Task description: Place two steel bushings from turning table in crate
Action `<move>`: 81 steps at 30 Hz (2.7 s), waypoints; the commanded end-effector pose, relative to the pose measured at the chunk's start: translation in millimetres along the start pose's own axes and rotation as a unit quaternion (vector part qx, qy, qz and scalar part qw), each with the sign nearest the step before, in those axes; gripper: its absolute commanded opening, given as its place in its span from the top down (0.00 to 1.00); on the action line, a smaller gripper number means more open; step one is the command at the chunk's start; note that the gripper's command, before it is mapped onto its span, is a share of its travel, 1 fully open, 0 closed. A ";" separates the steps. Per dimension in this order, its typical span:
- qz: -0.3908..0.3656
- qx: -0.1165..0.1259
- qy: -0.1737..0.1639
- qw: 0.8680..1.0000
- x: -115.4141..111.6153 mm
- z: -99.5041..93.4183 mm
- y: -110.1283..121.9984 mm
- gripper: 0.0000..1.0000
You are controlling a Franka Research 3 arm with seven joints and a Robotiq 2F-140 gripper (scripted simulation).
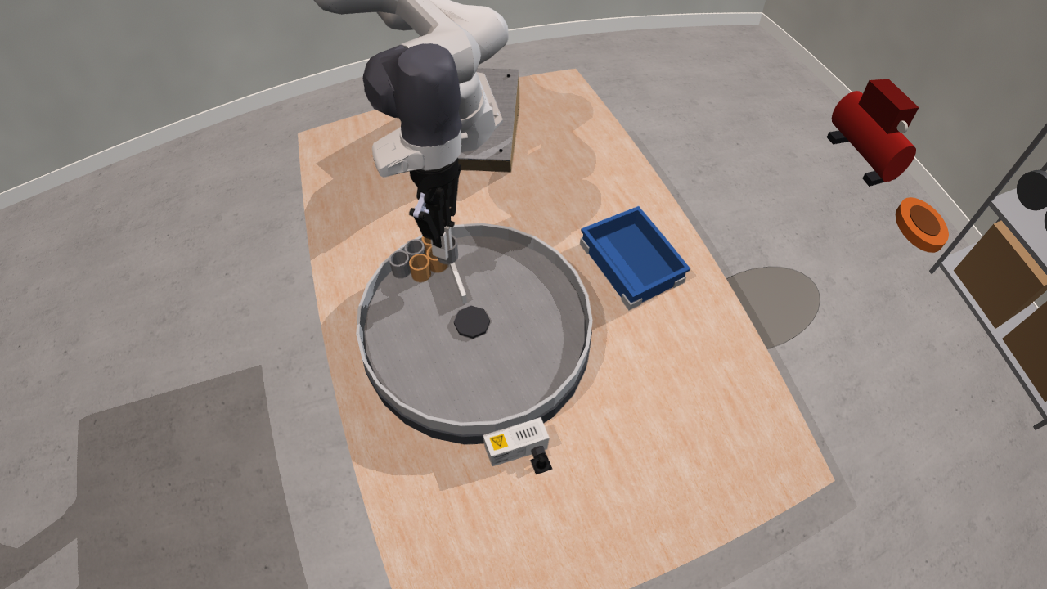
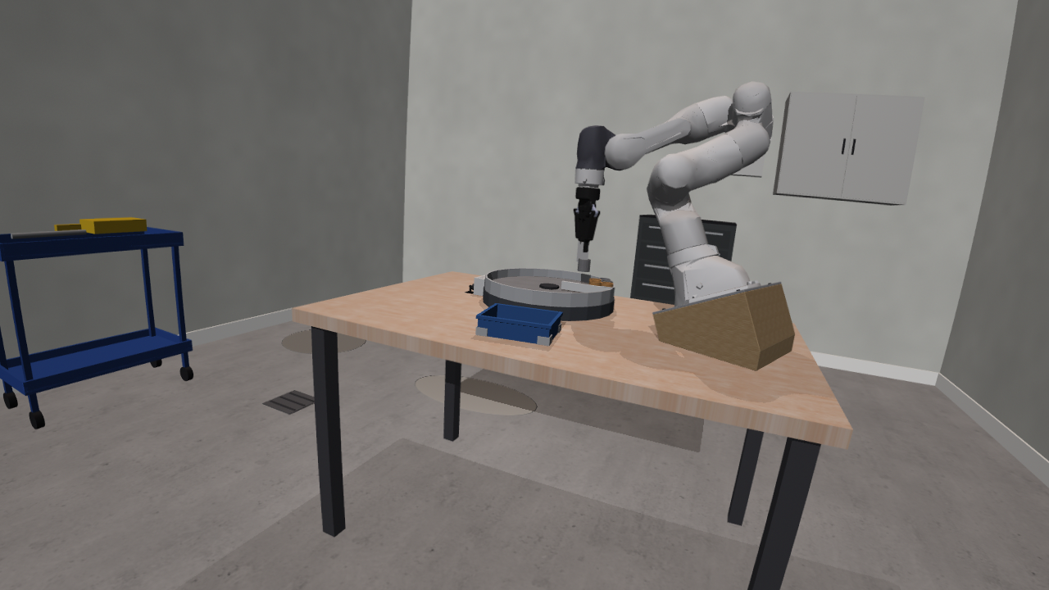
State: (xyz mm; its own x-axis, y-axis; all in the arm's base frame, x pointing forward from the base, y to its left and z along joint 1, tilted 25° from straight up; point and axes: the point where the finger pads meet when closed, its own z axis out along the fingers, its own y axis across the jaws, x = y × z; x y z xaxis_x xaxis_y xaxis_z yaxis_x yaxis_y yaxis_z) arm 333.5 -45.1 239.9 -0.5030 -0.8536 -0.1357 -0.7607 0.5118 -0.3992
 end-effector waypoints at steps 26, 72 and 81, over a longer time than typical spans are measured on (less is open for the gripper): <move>0.011 -0.002 -0.002 1.000 -182.5 -1.3 134.4 1.00; 0.012 -0.002 -0.002 1.000 -298.9 -2.4 219.8 1.00; 0.012 -0.002 -0.002 1.000 -298.9 -2.4 219.8 1.00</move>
State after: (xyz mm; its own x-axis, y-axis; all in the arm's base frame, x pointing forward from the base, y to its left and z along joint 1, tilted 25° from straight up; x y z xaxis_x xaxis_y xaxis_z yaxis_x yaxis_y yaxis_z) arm 315.7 320.9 194.4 -0.5116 -0.8476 -0.1409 -0.7553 0.5218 -0.3966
